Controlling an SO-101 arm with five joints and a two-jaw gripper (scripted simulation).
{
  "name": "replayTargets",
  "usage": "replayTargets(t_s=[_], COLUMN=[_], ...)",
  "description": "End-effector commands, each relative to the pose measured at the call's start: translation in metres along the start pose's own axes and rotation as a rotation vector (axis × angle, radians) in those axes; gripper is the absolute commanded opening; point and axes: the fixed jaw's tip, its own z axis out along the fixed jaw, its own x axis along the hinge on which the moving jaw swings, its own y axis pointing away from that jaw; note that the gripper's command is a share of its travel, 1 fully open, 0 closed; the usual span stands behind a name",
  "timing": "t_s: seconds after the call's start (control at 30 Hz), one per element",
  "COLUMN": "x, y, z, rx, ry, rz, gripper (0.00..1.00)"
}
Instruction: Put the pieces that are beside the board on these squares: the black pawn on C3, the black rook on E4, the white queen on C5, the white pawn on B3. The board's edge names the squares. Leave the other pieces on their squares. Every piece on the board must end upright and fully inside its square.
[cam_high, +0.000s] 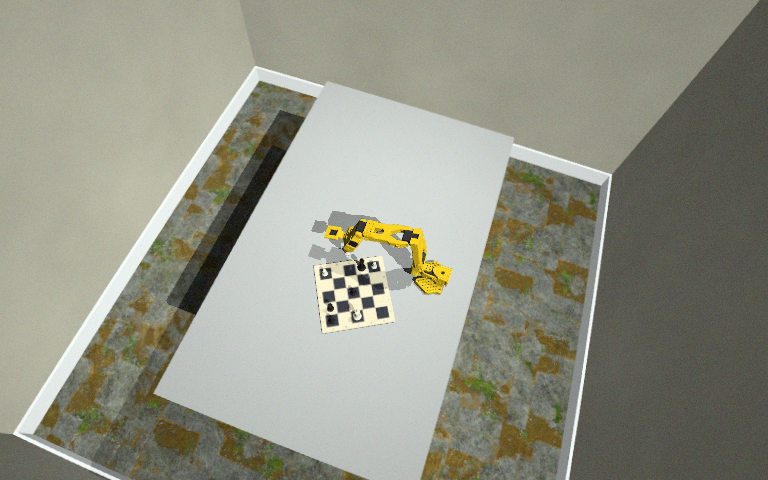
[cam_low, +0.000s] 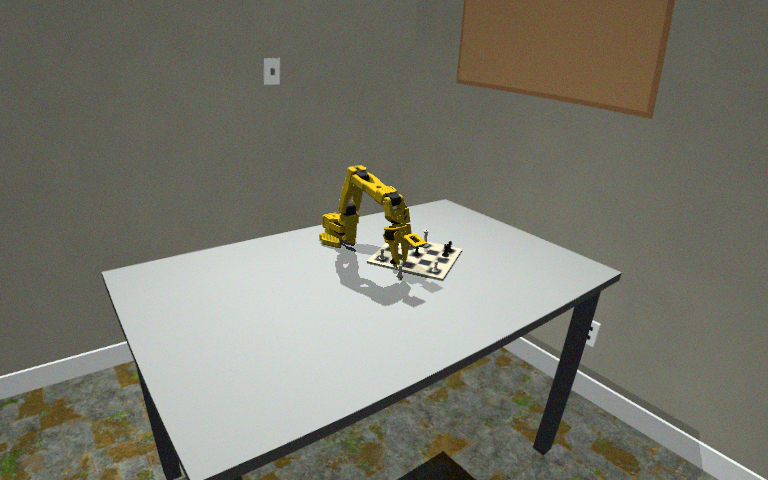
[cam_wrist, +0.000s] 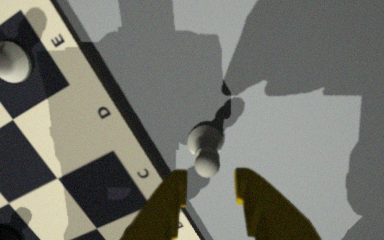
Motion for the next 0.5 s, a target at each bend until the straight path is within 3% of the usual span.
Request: replayTargets(t_s=[0.0,0.47], x=[0.004,0.008], y=[-0.002,-0.002], z=[0.011,0.026], rx=[0.001,0.001], ry=[0.007,0.007], rz=[-0.001,-0.001], gripper=[0.09,0.09])
